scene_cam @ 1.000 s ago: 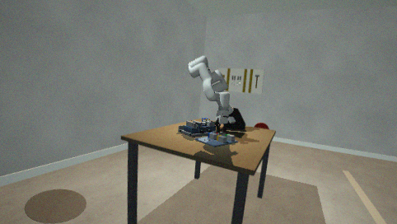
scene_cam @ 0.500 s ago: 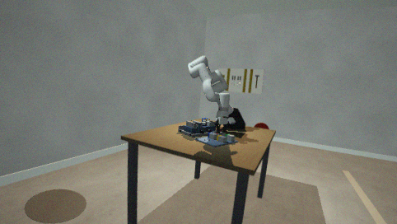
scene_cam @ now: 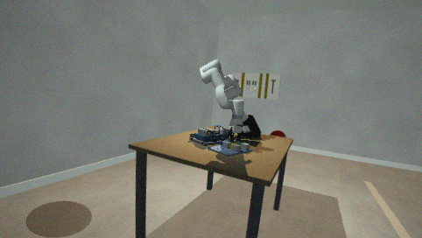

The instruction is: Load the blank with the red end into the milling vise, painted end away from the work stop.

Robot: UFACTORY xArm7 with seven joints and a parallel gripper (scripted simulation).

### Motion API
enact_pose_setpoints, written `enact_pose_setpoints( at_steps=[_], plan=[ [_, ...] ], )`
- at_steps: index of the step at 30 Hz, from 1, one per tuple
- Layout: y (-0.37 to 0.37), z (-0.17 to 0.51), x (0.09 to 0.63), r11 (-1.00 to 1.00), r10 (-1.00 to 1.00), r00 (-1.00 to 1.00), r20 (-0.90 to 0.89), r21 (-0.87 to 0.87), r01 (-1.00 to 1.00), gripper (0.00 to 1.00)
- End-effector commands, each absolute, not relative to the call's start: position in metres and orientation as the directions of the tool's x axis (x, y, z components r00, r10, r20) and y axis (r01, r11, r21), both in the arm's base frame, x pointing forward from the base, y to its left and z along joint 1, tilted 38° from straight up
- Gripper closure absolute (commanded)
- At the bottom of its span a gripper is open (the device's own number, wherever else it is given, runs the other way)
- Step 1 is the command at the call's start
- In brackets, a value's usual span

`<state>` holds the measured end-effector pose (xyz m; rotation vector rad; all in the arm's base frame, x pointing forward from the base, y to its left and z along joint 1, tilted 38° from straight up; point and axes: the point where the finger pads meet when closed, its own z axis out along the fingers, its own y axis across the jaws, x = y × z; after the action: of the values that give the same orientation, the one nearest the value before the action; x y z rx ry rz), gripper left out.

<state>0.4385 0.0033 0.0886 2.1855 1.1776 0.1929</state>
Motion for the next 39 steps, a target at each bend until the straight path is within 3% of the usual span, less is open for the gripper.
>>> enact_pose_setpoints(
  at_steps=[1,39],
  plan=[
    [0.0041,0.0886,0.4397,-0.392,0.794,0.586,-0.162,0.599,0.698,0.27],
    [0.0028,0.0865,0.4408,-0.392,0.794,0.586,-0.162,0.599,0.698,0.27]
  ],
)
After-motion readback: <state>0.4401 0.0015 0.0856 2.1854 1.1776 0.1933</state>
